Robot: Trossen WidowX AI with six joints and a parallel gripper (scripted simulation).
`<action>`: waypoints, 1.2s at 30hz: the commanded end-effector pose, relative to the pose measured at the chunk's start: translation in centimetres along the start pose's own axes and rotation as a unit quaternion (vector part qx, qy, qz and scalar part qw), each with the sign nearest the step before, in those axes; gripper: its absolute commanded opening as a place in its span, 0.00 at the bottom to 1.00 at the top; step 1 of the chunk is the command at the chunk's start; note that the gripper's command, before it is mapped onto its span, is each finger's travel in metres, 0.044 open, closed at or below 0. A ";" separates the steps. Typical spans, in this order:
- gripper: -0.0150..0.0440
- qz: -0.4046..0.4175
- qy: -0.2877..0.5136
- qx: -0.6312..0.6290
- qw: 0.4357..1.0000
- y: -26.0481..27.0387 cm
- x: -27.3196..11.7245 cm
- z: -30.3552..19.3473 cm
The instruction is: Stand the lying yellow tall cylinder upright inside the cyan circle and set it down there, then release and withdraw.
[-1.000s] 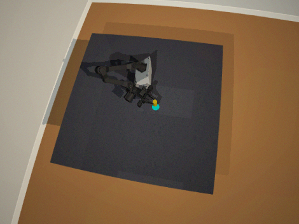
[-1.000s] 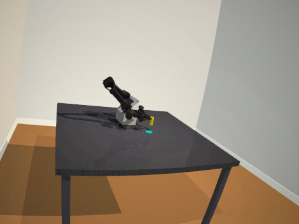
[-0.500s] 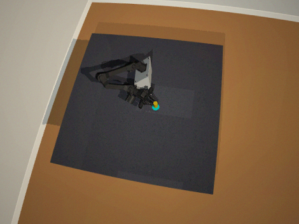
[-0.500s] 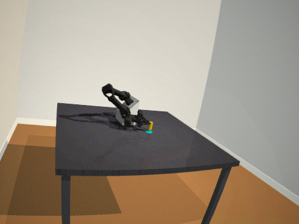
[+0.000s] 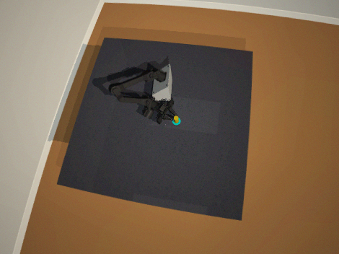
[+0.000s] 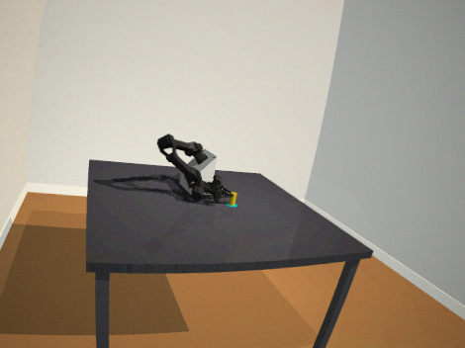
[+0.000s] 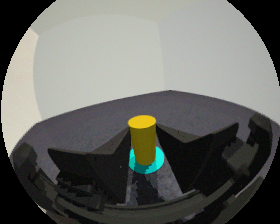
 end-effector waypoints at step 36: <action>0.93 -0.001 -0.008 -0.002 1.000 2.2 -0.6 8.2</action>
Point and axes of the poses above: the point midway between the two fingers, 35 mm back from their tips, its own x axis out along the fingers, its own y axis across the jaws, z = x × y, the point moved 7 cm from there along -x, back along the fingers, and after that the axes turned 15 degrees about x, right-handed, at the moved point
